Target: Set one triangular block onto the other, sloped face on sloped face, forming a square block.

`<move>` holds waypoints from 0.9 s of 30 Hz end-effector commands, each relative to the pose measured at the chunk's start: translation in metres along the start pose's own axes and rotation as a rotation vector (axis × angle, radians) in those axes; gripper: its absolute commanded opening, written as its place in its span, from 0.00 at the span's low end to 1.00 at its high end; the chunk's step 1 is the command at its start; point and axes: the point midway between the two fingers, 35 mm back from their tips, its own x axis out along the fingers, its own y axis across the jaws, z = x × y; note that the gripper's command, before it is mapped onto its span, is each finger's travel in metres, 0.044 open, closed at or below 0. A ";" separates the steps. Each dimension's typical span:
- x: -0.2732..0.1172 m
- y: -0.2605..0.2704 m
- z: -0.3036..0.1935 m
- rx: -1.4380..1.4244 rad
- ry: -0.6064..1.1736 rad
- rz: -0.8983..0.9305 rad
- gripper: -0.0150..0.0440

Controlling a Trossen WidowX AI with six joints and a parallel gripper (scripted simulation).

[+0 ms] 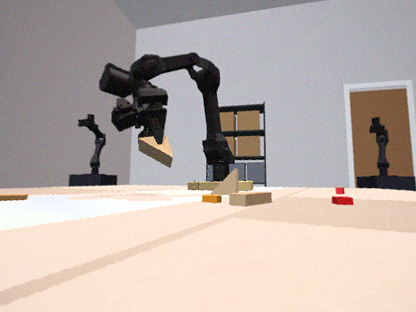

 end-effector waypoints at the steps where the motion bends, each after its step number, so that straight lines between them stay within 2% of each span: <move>1: 0.001 0.001 0.001 -0.134 -0.001 -0.030 0.25; 27: 0.002 0.004 -0.001 -1.003 0.056 -0.212 0.25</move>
